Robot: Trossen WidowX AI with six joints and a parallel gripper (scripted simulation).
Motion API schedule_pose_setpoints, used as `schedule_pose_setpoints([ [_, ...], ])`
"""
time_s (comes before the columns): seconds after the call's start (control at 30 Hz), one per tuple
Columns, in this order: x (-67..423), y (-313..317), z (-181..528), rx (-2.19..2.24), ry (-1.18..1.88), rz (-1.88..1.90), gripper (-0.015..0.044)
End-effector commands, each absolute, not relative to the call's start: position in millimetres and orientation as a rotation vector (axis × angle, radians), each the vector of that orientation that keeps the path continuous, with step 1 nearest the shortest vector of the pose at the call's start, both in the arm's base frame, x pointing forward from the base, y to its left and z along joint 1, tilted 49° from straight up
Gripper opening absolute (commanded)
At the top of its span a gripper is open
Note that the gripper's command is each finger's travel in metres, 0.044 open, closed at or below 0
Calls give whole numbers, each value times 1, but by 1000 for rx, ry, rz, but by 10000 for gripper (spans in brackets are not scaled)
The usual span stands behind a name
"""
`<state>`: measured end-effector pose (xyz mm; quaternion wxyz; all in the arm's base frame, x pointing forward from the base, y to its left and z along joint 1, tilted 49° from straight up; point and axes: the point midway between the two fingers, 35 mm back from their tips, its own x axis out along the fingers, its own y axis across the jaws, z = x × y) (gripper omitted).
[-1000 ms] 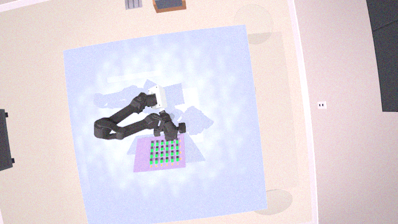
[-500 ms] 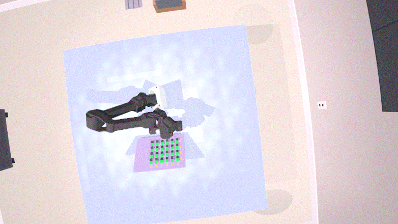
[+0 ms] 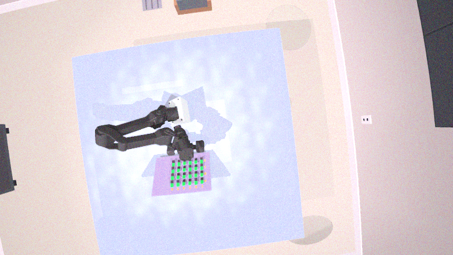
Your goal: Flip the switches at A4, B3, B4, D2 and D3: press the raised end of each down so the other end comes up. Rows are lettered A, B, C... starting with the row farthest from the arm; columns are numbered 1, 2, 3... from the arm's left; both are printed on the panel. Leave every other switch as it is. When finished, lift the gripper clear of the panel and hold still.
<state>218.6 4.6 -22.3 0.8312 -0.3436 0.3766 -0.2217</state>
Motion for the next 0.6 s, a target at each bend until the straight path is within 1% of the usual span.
schedule_pose_setpoints([
  [0.0, 223, -9, -26, -747, 792, -471, 0],
  [0.57, 232, -18, -33, -749, 791, -472, 0],
])
